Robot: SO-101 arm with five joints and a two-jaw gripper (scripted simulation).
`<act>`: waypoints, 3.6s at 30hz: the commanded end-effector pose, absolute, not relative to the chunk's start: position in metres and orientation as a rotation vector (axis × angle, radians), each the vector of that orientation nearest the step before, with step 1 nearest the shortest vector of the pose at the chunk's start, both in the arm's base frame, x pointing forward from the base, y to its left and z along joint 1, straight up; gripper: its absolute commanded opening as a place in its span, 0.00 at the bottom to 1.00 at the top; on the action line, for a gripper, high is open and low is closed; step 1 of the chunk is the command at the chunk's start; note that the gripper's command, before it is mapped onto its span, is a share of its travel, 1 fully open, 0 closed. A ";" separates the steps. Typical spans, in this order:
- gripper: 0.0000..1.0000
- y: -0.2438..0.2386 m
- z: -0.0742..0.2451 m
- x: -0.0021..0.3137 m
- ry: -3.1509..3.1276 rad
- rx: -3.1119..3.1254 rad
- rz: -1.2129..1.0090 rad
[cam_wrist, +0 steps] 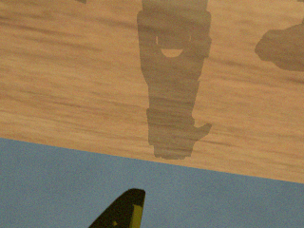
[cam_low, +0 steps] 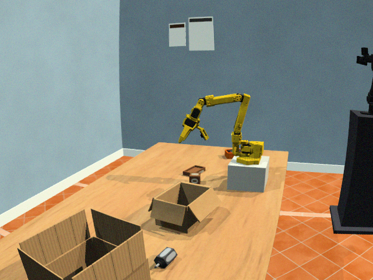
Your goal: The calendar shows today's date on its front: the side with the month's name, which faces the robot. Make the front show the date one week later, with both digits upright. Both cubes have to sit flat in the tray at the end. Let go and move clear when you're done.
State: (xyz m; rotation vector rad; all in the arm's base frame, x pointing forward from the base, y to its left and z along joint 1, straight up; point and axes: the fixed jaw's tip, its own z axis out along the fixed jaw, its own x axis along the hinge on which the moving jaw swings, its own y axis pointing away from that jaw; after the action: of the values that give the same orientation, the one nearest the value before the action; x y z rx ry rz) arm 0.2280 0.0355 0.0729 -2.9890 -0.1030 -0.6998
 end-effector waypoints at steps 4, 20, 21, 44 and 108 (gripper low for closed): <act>0.35 0.039 0.076 0.229 0.032 -2.957 -0.709; 0.35 0.044 0.071 0.226 0.597 -2.808 -0.640; 0.35 0.045 0.071 0.226 0.644 -2.791 -0.632; 0.35 0.061 0.063 0.221 1.660 -2.166 -0.403; 0.35 0.091 0.055 0.223 2.646 -0.348 0.145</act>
State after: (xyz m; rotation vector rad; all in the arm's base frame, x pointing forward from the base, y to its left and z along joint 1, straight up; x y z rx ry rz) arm 0.2263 0.0896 0.0618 -0.3641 2.6202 0.1390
